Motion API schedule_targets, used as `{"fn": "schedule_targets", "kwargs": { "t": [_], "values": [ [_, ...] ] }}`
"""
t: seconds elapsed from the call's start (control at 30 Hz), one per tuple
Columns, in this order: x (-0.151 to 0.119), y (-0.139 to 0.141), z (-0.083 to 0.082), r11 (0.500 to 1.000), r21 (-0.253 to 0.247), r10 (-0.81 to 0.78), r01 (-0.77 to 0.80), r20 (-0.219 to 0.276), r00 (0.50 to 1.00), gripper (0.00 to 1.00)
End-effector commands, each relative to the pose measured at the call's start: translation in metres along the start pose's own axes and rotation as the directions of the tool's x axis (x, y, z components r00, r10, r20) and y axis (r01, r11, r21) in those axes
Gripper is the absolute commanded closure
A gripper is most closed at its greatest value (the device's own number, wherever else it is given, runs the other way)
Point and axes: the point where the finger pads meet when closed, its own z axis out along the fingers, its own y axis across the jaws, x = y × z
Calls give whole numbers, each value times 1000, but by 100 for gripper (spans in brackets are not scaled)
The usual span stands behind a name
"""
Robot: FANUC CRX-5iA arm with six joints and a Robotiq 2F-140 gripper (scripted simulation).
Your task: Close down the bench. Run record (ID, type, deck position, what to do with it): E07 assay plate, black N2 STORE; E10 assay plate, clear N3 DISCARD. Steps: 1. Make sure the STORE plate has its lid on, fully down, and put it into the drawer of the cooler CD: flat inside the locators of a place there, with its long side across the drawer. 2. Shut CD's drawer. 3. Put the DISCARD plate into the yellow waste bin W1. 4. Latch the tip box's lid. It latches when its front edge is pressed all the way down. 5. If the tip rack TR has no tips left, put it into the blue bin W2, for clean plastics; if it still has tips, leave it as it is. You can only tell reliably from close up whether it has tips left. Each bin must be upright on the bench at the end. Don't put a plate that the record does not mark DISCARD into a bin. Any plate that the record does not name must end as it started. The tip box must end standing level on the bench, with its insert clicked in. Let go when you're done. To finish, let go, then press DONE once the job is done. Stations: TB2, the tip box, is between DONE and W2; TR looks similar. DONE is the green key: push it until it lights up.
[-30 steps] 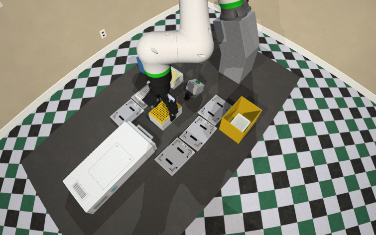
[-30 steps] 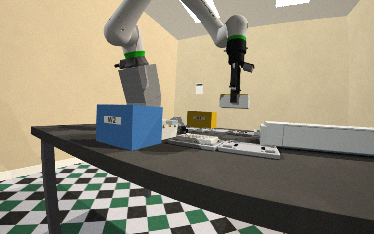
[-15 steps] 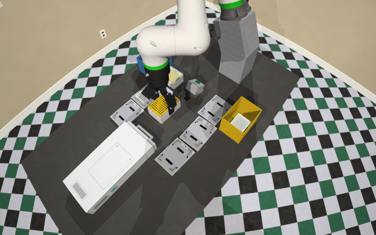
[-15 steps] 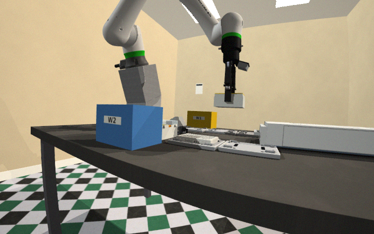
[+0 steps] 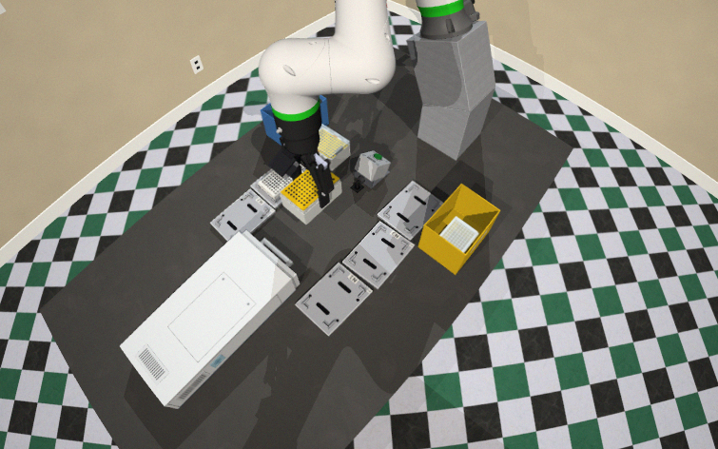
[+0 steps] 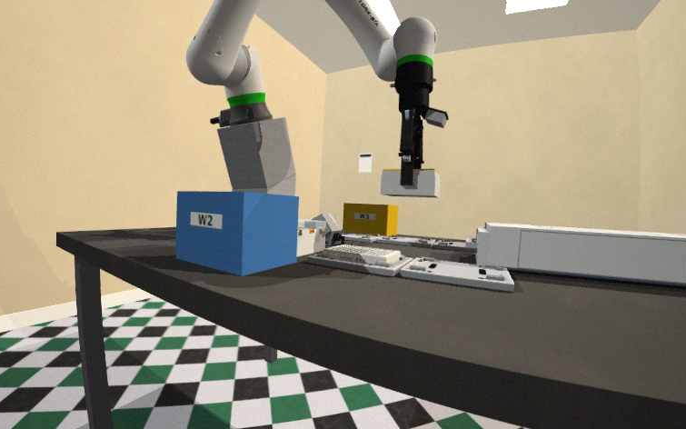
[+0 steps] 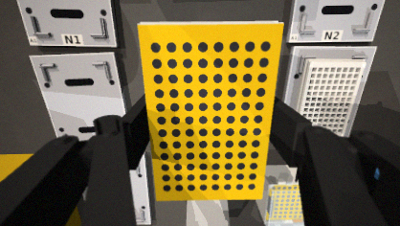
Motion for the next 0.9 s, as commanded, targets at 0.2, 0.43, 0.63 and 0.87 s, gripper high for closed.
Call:
{"fn": "schedule_targets", "kwargs": {
  "t": [0.2, 0.43, 0.63, 0.87],
  "values": [
    [-13, 20, -1, 1000, 0, 0, 0, -2, 1000, 90],
    [-22, 33, -1, 1000, 0, 0, 0, -2, 1000, 90],
    [-32, 47, -1, 1000, 0, 0, 0, -2, 1000, 90],
    [-39, 57, -1, 1000, 0, 0, 0, -2, 1000, 90]
  ]
}}
